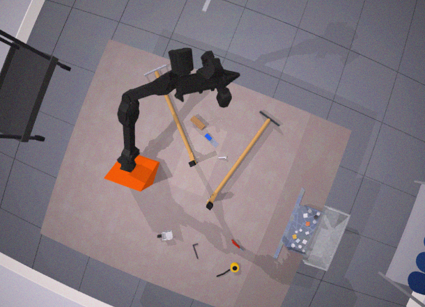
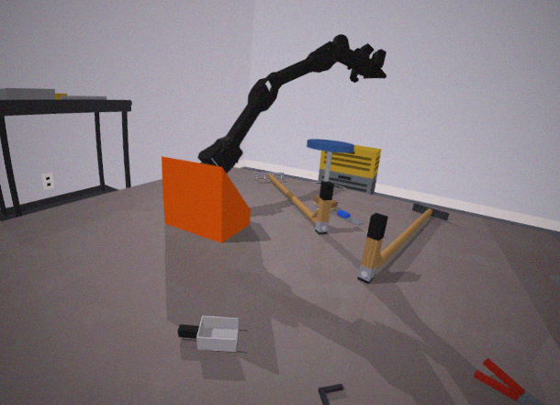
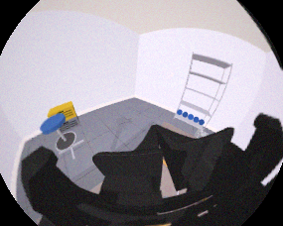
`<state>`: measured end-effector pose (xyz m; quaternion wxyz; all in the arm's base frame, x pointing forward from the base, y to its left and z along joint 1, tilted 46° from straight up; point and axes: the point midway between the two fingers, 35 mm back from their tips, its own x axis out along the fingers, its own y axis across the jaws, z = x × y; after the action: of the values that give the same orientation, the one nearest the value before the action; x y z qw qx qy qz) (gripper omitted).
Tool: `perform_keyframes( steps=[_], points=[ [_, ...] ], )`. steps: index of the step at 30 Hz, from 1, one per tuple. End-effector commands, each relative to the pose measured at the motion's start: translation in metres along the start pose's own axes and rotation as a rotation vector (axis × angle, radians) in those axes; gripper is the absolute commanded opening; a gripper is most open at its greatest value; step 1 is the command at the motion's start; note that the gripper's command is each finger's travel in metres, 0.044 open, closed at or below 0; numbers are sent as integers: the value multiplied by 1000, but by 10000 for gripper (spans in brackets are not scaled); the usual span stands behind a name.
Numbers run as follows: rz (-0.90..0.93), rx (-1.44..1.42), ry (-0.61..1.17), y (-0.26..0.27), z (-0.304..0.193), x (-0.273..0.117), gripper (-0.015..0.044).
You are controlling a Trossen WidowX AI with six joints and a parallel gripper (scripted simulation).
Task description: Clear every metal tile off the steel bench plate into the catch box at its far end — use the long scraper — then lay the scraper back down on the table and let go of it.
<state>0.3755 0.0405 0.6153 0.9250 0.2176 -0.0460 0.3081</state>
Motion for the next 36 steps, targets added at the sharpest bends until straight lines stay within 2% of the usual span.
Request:
perform_keyframes(
  steps=[1,36],
  points=[
    [-12,10,34,-14,-11,8,0],
    [-87,86,286,-98,-96,41,0]
  ],
)
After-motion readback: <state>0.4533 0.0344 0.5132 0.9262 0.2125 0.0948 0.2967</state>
